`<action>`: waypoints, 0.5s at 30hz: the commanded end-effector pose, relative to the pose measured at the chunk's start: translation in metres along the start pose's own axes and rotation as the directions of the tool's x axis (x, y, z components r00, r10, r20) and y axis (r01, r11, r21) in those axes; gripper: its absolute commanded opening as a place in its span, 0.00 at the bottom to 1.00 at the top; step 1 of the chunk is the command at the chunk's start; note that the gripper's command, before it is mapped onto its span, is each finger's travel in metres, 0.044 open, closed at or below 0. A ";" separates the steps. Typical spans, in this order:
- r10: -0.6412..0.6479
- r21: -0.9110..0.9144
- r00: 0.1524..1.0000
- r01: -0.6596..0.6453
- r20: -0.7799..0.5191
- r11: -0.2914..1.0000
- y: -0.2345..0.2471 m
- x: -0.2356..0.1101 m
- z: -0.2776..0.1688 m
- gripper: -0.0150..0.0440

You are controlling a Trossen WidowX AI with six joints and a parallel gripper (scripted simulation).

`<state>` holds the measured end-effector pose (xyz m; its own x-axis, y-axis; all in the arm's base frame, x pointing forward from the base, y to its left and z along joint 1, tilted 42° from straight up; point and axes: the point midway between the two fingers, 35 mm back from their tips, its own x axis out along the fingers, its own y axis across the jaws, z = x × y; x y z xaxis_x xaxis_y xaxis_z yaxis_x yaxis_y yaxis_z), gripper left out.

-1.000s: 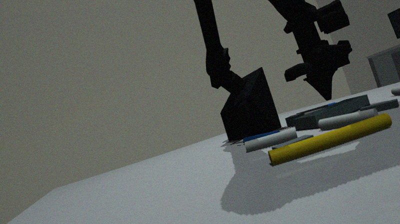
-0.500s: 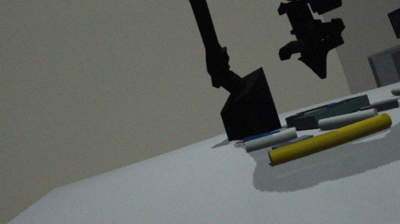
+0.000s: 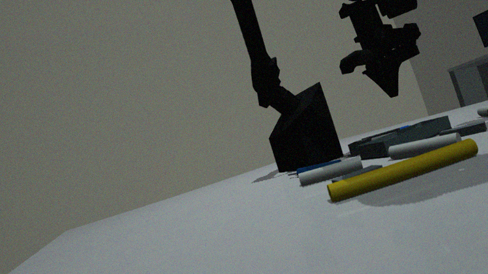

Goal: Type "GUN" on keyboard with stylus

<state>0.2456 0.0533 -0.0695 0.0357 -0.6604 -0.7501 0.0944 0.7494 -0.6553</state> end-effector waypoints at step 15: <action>-0.036 -0.043 0.998 0.035 -0.045 0.998 -0.024 0.006 0.002 0.48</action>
<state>0.2452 0.0498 -0.0680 0.0247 -0.6641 -0.7472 0.0810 0.7463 -0.6607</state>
